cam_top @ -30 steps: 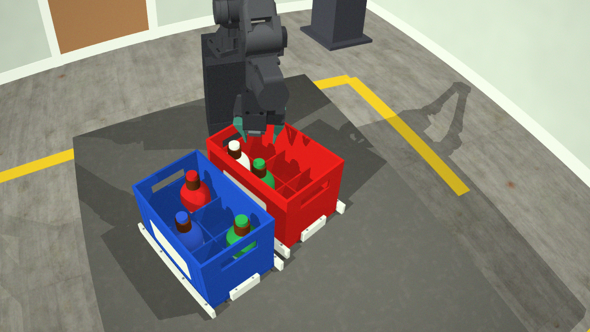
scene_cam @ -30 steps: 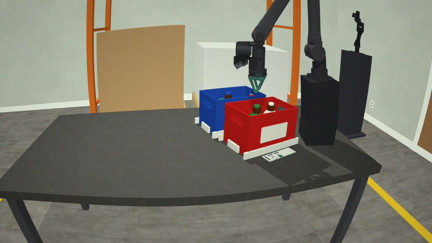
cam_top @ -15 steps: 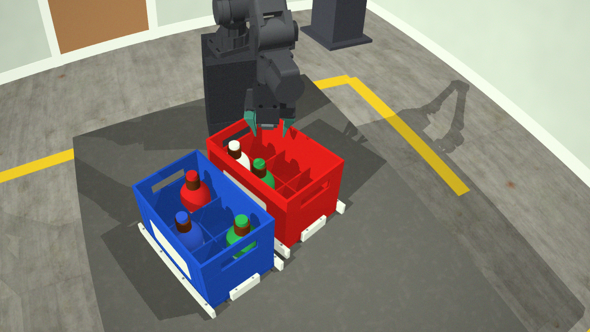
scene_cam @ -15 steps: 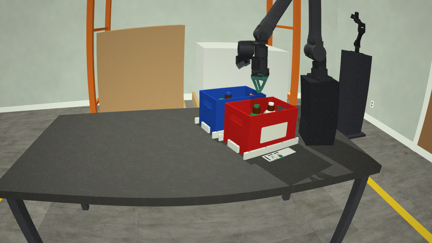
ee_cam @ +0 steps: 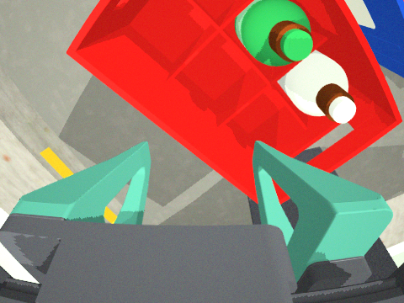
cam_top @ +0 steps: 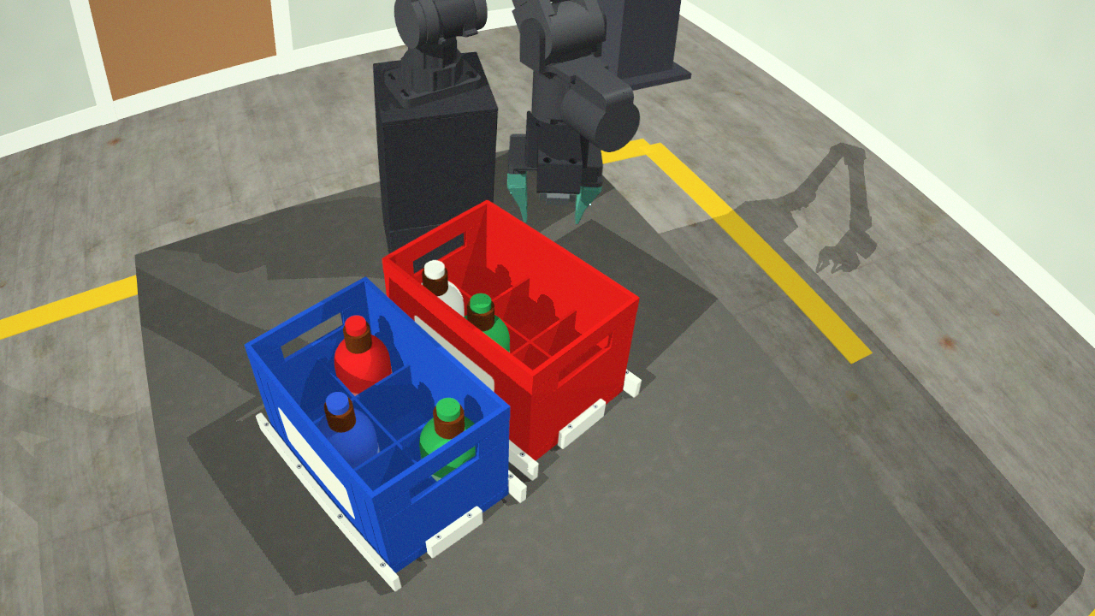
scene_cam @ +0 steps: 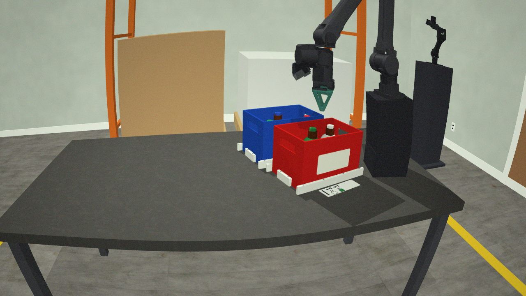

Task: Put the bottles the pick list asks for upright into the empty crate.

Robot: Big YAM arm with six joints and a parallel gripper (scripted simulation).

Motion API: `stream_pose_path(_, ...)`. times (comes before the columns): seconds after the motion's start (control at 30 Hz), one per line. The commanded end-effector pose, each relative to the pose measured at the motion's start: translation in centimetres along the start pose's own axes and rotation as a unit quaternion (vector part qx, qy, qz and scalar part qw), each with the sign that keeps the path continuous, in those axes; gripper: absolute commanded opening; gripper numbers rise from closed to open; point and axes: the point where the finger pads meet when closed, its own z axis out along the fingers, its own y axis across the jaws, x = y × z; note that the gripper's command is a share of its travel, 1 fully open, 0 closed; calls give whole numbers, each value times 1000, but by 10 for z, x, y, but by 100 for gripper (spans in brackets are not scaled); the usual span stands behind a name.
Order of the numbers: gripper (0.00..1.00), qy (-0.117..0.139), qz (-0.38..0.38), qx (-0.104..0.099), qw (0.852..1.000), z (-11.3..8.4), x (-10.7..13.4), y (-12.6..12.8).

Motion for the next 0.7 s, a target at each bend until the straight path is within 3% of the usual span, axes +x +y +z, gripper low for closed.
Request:
stream_pose_path(0.0,61,-22,19,-12,1000,-20,-13,24)
stream_pose_path(0.37,61,-20,20,-16,999,-39,10,69)
stream_pose_path(0.67,61,-11,19,-9,1000,-45,28,98)
